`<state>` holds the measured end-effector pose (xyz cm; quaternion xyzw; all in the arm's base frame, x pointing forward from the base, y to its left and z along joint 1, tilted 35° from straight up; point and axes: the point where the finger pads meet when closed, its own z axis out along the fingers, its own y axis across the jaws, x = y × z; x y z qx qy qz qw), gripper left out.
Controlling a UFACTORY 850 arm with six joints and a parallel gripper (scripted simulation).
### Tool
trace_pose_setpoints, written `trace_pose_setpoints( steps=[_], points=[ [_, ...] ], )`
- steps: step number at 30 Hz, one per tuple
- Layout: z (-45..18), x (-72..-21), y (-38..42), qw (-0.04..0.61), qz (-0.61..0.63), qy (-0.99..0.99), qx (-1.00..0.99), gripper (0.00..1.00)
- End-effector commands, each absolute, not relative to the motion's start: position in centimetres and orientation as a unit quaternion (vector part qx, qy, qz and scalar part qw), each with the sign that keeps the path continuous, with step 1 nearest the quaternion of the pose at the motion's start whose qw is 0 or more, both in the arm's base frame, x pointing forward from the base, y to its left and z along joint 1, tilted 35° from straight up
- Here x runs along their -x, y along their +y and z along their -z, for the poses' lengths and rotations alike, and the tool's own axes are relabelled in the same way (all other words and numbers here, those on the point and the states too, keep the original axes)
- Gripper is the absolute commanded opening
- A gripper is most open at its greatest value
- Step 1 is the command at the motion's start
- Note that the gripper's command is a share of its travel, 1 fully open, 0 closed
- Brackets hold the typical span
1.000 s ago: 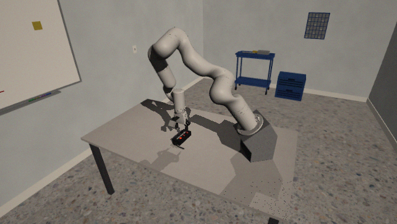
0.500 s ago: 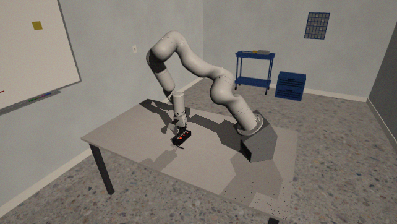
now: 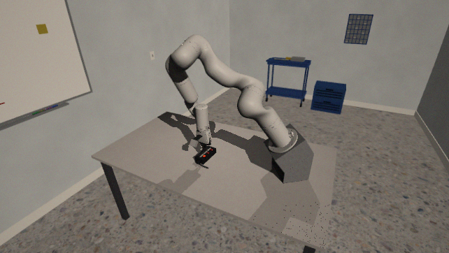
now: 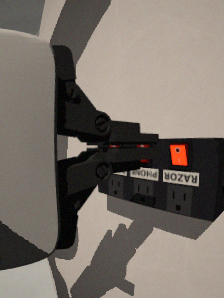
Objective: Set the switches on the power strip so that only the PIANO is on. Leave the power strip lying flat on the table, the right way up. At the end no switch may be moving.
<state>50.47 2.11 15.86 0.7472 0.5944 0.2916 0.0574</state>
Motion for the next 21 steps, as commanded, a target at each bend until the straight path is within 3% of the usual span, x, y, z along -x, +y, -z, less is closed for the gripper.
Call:
trace_pose_setpoints(
  steps=[1, 21],
  points=[
    [-15.91, -50.51, 2.10, 0.058, -0.292, 0.594, -0.747, 0.00],
    [-15.59, -50.70, 2.20, 0.058, -0.292, 0.594, -0.747, 0.00]
  ],
)
